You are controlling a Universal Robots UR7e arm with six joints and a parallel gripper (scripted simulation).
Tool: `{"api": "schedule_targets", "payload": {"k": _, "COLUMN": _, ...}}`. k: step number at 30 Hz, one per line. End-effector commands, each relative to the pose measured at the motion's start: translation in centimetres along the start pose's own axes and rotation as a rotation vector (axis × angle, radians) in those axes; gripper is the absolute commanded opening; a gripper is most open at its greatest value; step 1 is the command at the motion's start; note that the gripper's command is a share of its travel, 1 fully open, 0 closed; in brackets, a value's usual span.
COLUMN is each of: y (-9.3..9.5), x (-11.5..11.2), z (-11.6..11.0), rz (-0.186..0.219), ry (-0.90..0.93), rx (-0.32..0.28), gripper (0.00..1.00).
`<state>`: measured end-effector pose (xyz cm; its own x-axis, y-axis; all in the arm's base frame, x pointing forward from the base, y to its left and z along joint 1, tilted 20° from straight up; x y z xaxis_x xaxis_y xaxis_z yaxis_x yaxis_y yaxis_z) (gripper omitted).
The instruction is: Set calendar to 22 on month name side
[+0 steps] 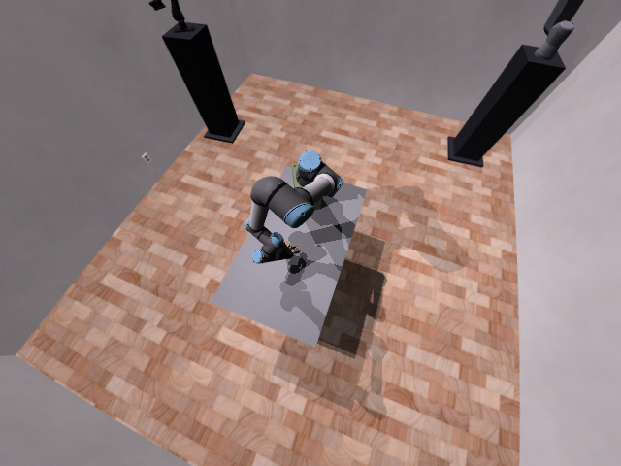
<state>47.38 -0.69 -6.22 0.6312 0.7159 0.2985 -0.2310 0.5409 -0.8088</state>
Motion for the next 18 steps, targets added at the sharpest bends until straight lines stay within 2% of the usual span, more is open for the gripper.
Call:
{"api": "schedule_targets", "payload": {"k": 1, "y": -0.14, "x": 0.05, "z": -0.47, "rz": -0.001, "ry": 0.0, "rx": 0.053, "gripper": 0.6}}
{"api": "schedule_targets", "payload": {"k": 6, "y": -0.2, "x": 0.06, "z": -0.66, "rz": -0.002, "ry": 0.0, "rx": 0.076, "gripper": 0.6}}
{"api": "schedule_targets", "payload": {"k": 18, "y": -0.2, "x": 0.06, "z": -0.68, "rz": -0.002, "ry": 0.0, "rx": 0.078, "gripper": 0.6}}
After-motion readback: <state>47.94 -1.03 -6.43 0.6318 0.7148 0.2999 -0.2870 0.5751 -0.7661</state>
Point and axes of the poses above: the point where the finger pads meet when closed, its own y axis out along the fingers, its own x axis across the jaws, z = x × y, the point moved 9 cm from there along -y, back along the fingers, and after that the axes turned 1 degree about y, right-handed, at the moved point
